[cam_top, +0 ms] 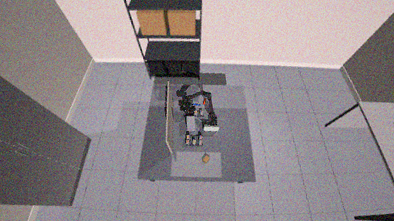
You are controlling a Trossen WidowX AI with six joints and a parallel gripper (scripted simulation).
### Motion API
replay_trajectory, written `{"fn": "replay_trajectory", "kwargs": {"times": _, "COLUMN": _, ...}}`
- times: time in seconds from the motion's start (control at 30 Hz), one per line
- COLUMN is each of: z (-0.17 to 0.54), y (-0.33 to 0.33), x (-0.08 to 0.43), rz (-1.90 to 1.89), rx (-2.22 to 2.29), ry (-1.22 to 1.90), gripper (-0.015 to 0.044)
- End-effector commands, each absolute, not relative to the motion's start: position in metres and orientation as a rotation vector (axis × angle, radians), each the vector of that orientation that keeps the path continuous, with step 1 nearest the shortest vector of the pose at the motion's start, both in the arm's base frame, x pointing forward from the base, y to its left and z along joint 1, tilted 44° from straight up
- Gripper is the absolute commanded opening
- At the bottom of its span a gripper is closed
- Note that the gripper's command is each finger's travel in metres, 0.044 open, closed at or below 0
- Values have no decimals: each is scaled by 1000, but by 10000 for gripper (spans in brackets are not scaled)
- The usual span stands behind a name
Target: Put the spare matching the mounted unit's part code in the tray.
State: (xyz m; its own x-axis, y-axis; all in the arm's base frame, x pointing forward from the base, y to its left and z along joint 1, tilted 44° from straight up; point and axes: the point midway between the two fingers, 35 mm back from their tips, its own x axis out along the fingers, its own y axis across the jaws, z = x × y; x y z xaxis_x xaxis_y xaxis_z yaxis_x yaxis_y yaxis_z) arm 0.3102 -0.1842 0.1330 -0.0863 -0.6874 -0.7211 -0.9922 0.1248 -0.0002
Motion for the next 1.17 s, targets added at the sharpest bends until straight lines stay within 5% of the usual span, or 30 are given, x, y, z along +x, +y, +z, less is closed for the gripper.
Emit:
{"fn": "replay_trajectory", "kwargs": {"times": 0.0, "z": 133, "y": -184, "x": 310, "rz": 689, "rx": -1619, "ry": 1838, "gripper": 394}}
{"fn": "replay_trajectory", "kwargs": {"times": 0.07, "z": 135, "y": -182, "x": 311, "rz": 689, "rx": -1619, "ry": 1837, "gripper": 440}}
{"fn": "replay_trajectory", "kwargs": {"times": 0.33, "z": 207, "y": -112, "x": 319, "rz": 699, "rx": -1619, "ry": 1830, "gripper": 440}}
{"fn": "replay_trajectory", "kwargs": {"times": 1.13, "z": 206, "y": -113, "x": 322, "rz": 693, "rx": -1634, "ry": 1816, "gripper": 440}}
